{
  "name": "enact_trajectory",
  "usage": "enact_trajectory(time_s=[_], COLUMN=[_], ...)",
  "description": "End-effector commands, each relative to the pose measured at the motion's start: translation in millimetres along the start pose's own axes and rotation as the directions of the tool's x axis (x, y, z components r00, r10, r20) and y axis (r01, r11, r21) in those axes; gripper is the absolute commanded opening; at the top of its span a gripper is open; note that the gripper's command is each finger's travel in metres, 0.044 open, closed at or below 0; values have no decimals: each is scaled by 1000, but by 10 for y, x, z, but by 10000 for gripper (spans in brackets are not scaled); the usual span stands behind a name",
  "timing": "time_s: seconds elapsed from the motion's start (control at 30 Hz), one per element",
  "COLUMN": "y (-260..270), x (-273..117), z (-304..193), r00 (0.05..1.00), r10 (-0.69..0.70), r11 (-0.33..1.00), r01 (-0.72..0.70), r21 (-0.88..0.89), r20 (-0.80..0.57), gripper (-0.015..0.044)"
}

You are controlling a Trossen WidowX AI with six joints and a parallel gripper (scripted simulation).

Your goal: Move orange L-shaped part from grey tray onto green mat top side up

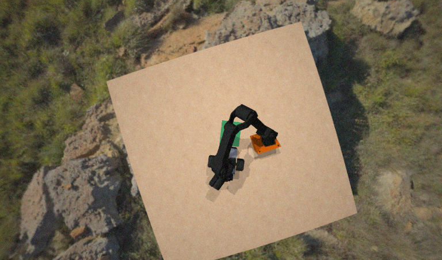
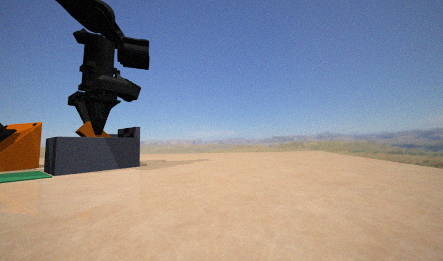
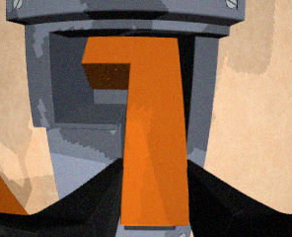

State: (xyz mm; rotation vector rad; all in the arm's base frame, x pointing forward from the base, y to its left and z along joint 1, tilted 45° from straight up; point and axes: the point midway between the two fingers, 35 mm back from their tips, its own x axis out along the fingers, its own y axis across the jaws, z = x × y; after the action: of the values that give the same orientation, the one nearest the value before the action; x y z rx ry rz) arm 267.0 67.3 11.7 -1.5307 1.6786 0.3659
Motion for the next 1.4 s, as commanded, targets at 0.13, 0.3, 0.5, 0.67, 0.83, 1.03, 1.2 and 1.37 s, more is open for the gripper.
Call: enact_trajectory(time_s=[0.13, 0.3, 0.5, 0.67, 0.83, 1.03, 1.2, 1.37], y=[-1, -1, 0, 0, 1, 2, 3, 3], x=[-2, -4, -67, -145, -220, -314, -393, -472], z=[-2, -2, -3, -4, -5, -5, -4, -4], r00=[1000, 1000, 1000, 1000, 1000, 1000, 1000, 1000], r10=[0, 0, 0, -1, -2, -2, -2, -2], r11=[1000, 1000, 1000, 1000, 1000, 1000, 1000, 1000], r01=[0, 0, 0, 1, 2, 2, 2, 2], r21=[1, 1, -1, -2, -3, -4, -4, -5], r20=[-1, -1, -2, -4, -4, -5, -5, -5], gripper=[3, 0, 0, 0, 0, 0, 0, 0])
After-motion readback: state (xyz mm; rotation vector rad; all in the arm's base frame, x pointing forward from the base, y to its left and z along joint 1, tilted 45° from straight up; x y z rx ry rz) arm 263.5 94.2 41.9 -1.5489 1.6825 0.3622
